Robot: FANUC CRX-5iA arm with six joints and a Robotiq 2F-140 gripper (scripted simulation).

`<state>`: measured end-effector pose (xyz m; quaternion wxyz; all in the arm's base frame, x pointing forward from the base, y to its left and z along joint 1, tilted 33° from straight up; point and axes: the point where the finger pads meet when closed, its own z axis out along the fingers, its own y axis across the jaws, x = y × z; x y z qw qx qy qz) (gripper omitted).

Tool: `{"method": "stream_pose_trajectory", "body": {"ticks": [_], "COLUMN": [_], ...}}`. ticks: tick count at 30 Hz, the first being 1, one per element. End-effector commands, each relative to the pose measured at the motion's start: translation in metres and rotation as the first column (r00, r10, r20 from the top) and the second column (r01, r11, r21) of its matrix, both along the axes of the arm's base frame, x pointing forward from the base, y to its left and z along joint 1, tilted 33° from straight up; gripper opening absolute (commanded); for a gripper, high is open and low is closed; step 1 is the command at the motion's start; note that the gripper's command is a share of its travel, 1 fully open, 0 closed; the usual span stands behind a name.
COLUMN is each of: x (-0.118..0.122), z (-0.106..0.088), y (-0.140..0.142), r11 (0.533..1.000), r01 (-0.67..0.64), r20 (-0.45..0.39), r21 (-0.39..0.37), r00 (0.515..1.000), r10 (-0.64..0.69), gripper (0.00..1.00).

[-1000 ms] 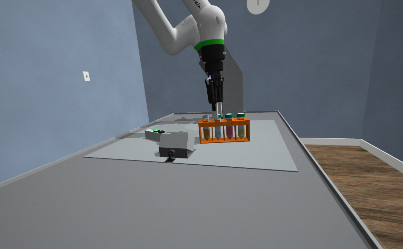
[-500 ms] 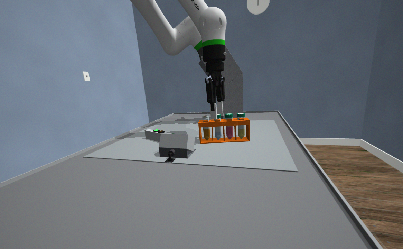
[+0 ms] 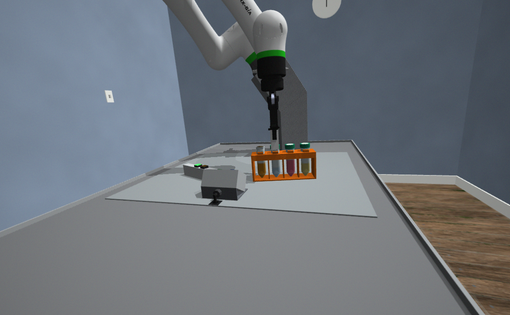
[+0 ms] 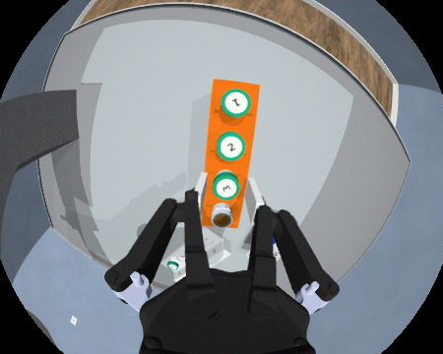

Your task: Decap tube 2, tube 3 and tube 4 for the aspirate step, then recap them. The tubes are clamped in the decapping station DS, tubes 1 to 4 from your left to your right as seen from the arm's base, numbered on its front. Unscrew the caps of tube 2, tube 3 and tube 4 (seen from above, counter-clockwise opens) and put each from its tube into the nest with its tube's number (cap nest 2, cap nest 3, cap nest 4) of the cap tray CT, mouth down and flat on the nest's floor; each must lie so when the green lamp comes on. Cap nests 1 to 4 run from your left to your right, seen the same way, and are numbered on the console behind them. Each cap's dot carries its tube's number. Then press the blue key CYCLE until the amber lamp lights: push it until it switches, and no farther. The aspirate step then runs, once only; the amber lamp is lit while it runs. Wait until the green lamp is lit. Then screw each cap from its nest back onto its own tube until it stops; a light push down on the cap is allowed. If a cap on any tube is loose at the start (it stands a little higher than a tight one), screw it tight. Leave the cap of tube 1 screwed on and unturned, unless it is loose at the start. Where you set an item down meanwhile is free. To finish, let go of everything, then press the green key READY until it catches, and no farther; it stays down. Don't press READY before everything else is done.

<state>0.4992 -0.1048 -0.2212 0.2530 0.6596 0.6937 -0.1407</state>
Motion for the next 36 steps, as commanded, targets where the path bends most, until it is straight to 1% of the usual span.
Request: {"method": "stream_pose_trajectory", "body": {"ticks": [1,2,3,4,7,8,9,16,17,31,34,36], "x": [0.0003,0.0003,0.0003,0.0003,0.0003,0.0003,0.0003,0.0003,0.0003,0.0003,0.0003,0.0003], "z": [0.0001,0.0001,0.0001,0.0001,0.0001,0.0002,0.0002,0.0002,0.0002,0.0002,0.0001,0.0], "y": [0.0,0.0,0.0,0.0,0.0,0.0,0.0,-0.0001,-0.0001,-0.0001,-0.0002,-0.0002], "r11": [0.982,0.968,0.967,0.948,0.946,0.921,0.905,0.905,0.905,0.905,0.952,0.974], "r01": [-0.186,-0.251,-0.255,-0.318,-0.323,-0.389,-0.425,-0.425,-0.425,-0.425,-0.307,-0.225], "r20": [-0.156,-0.197,-0.2,-0.24,-0.244,-0.287,-0.311,-0.311,-0.311,-0.311,-0.234,-0.181], "r21": [-0.014,-0.015,-0.015,-0.013,-0.013,-0.008,-0.004,-0.004,-0.004,-0.004,-0.014,-0.015], "r00": [0.971,0.95,0.948,0.921,0.919,0.884,0.861,0.861,0.861,0.861,0.926,0.959], "r10": [0.182,0.243,0.247,0.306,0.31,0.37,0.403,0.403,0.403,0.403,0.295,0.219], "gripper": [0.35,0.35,0.35,0.35,0.35,0.35,0.35,0.35,0.0,0.0,0.0,0.0]}}
